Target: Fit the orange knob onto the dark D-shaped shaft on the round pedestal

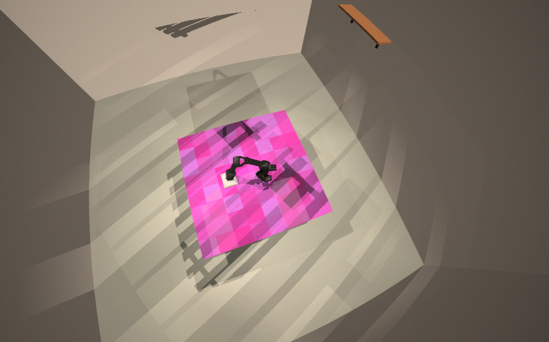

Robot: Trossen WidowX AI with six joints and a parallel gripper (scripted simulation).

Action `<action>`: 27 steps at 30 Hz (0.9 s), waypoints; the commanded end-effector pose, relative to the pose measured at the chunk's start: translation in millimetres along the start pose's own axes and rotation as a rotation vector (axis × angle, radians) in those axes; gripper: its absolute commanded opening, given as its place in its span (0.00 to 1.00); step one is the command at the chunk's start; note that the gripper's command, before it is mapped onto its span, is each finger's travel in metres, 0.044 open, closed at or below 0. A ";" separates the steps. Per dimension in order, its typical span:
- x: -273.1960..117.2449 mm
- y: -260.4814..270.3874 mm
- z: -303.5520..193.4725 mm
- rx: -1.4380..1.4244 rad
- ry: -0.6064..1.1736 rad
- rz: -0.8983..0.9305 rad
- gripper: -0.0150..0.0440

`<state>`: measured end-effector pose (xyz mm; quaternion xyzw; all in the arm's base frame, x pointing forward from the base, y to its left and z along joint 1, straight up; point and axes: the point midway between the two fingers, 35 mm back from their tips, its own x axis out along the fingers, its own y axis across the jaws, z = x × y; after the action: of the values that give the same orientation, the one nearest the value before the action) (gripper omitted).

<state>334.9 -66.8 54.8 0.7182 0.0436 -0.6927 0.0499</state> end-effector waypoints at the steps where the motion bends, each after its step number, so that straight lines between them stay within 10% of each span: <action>1: -0.3 -0.1 -0.1 0.000 0.000 0.000 0.83; 5: -0.3 -0.1 -0.1 0.000 0.000 0.000 1.00; 27: -95.7 0.9 -2.9 0.000 0.000 0.000 1.00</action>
<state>333.9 -66.5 151.1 0.7200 0.0433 -0.6908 0.0503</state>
